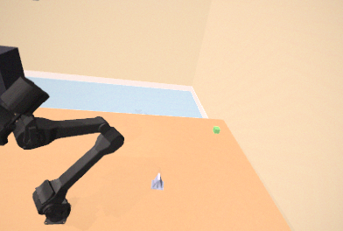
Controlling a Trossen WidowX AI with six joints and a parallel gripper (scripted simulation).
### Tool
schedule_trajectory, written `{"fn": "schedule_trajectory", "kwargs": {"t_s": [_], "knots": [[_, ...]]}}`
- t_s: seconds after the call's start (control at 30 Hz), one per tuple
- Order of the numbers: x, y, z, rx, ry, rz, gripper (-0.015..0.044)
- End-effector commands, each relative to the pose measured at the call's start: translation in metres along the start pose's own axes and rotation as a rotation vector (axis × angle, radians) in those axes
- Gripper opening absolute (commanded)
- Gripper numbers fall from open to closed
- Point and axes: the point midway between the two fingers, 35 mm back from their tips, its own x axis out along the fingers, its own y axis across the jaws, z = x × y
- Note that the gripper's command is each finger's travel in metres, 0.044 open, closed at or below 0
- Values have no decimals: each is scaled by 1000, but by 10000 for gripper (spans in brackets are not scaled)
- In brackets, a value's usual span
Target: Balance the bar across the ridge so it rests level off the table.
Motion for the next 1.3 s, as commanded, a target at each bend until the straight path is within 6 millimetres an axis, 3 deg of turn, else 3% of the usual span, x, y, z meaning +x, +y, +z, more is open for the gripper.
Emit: {"fn": "schedule_trajectory", "kwargs": {"t_s": [0.0,0.3,0.6,0.9,1.27], "knots": [[3,25,5,8,-13,101,315],[2,84,18,-1,-42,334,315],[-14,141,36,-12,-88,562,315],[-43,191,57,-27,-148,785,315],[-93,240,85,-52,-241,1043,315]]}}
